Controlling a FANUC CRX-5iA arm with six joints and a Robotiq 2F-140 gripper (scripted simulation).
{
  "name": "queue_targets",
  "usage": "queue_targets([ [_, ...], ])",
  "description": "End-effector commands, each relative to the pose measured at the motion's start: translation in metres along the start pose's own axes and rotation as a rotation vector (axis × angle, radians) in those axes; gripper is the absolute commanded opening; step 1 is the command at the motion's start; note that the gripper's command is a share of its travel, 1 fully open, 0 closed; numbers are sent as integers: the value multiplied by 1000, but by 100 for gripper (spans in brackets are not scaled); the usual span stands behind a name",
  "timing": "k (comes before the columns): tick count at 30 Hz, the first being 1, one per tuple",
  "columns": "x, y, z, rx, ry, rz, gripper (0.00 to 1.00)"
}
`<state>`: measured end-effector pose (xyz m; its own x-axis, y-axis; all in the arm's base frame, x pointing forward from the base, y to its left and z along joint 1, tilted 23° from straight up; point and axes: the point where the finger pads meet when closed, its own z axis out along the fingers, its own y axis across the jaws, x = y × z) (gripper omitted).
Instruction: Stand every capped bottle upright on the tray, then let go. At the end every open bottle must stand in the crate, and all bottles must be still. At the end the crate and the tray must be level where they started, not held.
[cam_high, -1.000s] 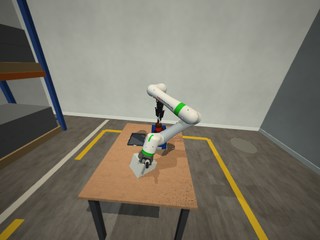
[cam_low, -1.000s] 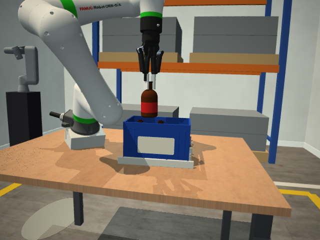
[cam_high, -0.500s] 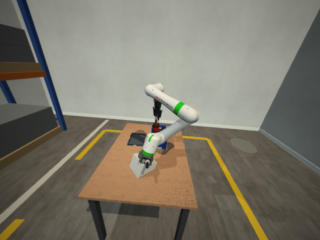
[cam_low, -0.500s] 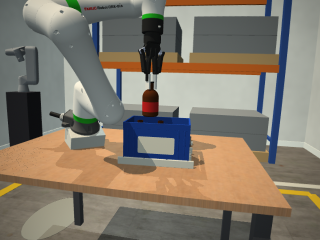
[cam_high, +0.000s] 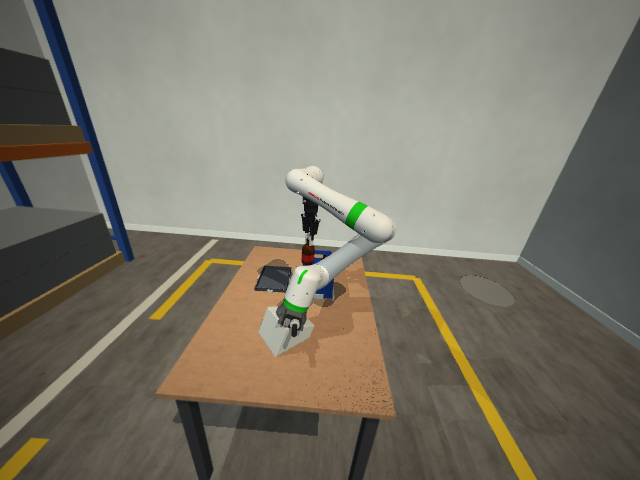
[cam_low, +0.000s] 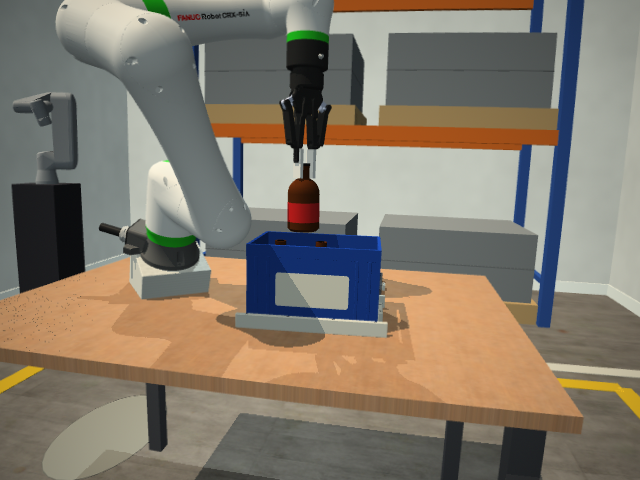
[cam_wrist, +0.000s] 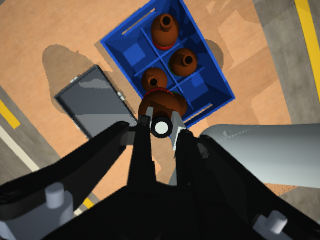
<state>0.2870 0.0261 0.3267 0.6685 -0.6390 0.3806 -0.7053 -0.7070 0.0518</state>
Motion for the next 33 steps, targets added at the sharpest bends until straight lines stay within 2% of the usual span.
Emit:
queue_targets([
  [1,-4,-5,0,0,0,0,0],
  [33,-40,-46,0,0,0,0,0],
])
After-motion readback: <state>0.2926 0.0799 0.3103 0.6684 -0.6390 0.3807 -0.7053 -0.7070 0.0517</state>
